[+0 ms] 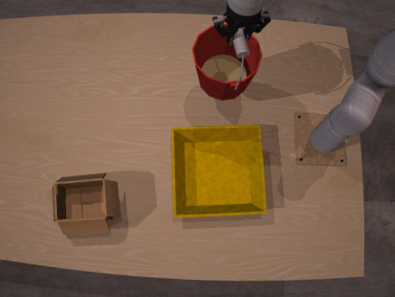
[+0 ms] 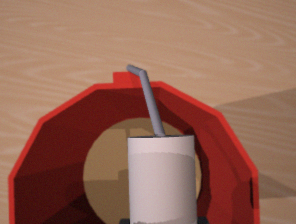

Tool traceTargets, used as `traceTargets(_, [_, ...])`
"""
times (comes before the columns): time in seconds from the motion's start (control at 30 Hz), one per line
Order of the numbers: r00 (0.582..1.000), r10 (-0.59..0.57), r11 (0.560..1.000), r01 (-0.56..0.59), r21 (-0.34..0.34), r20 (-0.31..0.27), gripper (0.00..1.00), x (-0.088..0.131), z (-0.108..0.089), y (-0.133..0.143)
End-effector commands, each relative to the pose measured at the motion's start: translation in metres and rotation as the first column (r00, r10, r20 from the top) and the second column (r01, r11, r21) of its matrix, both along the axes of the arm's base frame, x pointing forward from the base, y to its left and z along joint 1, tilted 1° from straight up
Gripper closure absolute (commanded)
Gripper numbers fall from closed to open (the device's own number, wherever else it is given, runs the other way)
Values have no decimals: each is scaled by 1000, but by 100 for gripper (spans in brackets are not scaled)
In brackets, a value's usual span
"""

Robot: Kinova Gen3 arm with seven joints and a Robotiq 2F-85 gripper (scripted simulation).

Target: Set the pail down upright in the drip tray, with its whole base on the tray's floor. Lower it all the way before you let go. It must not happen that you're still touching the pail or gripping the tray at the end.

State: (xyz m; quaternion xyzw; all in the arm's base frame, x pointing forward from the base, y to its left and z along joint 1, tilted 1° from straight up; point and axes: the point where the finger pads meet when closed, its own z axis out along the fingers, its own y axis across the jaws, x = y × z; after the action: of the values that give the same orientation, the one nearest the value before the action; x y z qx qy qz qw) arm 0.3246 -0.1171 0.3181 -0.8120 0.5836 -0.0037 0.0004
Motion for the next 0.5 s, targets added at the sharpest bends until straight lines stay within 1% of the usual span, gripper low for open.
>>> traceTargets(0.0, [1000,-2,1000,2,2,14,90,3,2,8])
traceTargets(0.47, [1000,-2,1000,2,3,13,90,-1,2,44])
